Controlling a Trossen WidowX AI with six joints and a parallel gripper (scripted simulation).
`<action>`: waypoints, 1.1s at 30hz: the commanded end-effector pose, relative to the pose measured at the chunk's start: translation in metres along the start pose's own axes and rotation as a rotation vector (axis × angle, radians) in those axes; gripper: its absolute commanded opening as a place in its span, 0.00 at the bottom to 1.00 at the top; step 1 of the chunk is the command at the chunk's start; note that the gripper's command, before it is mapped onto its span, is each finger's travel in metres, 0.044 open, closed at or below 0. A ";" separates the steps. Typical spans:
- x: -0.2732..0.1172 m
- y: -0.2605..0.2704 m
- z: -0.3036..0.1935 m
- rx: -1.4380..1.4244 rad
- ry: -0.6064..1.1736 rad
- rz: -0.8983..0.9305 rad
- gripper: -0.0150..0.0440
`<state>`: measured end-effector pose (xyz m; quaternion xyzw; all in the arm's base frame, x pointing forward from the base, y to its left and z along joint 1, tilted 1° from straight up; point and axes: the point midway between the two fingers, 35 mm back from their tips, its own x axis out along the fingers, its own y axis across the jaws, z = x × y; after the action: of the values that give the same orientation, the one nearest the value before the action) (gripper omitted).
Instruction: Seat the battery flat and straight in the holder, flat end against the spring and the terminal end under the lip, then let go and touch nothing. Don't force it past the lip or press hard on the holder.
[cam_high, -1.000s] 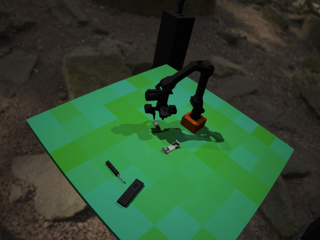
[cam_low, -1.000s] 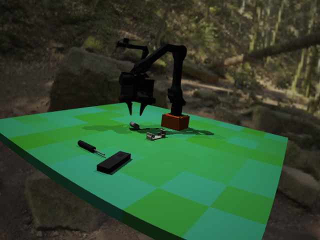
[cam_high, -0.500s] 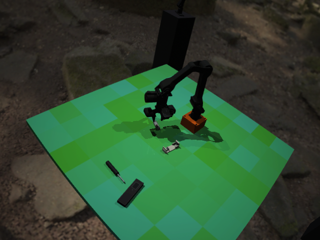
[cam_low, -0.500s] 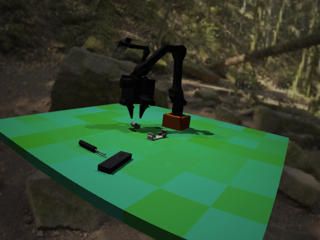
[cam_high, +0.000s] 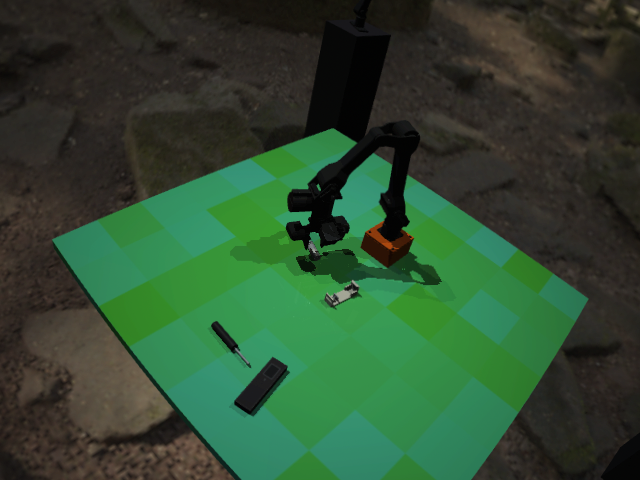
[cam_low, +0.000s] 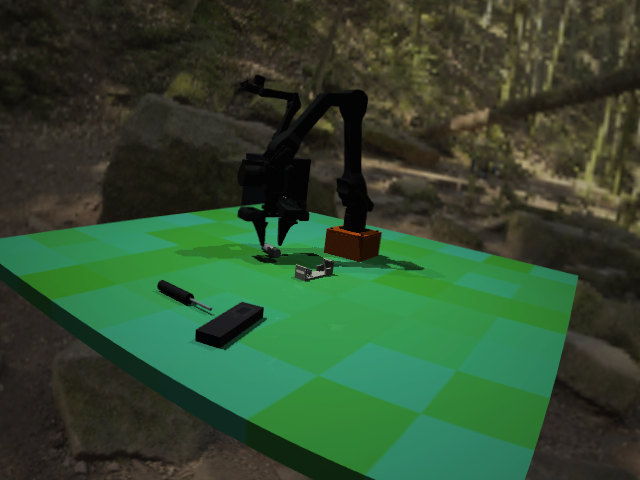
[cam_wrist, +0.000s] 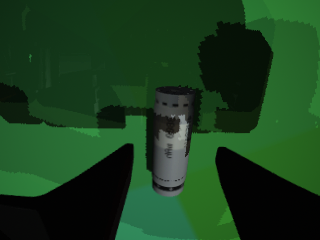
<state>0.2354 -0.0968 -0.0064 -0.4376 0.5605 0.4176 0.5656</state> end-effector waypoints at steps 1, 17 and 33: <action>0.007 0.001 -0.001 -0.003 0.004 0.001 0.66; 0.020 0.002 -0.001 -0.003 0.004 0.002 0.42; -0.017 -0.002 -0.001 -0.006 0.007 -0.008 0.38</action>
<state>0.2351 -0.0980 -0.0064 -0.4402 0.5603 0.4183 0.5633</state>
